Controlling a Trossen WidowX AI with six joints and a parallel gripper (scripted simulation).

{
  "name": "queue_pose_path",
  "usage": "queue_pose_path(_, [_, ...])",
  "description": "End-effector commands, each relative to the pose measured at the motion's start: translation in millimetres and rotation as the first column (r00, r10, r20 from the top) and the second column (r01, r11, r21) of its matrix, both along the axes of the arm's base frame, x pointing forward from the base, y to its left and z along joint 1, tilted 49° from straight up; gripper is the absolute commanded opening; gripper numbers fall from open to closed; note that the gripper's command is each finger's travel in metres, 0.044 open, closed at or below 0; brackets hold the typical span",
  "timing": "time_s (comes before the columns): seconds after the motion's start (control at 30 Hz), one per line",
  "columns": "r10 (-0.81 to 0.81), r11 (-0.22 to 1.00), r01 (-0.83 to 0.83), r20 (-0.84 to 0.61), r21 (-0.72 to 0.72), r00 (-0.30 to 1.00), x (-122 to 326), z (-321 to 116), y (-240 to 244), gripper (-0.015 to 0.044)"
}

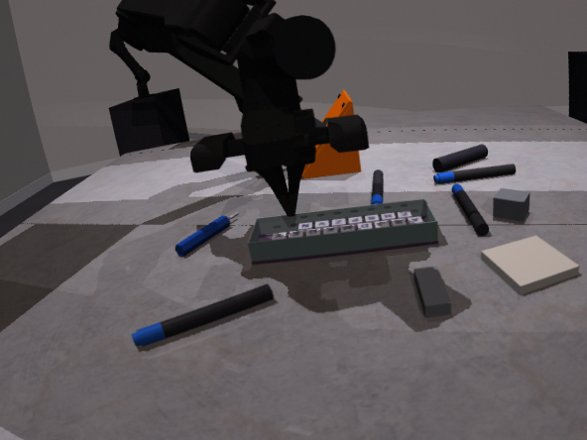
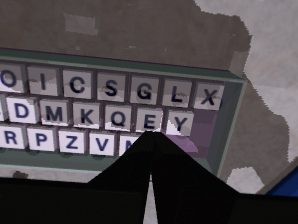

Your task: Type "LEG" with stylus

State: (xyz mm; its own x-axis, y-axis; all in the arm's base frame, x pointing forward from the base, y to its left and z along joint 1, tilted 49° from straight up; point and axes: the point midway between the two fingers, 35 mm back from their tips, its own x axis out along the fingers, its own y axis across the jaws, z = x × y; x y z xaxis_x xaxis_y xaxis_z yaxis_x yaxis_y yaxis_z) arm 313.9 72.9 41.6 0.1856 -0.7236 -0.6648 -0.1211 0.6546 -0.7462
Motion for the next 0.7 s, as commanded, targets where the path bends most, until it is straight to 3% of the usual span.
queue_pose_path(0.0, [0.006,1.000,-0.006,0.002,-0.002,1.000,0.0,9.9,-7.6,0.0000])
queue_pose_path(0.27, [0.006,1.000,-0.006,0.002,-0.002,1.000,0.0,9.9,-7.6,0.0000])
queue_pose_path(0.43, [0.006,1.000,-0.006,0.000,-0.001,1.000,-32.7,-11.3,3.2,0.0000])
queue_pose_path(0.67, [0.006,1.000,-0.006,0.000,-0.001,1.000,-34.7,-12.5,3.6,0.0000])
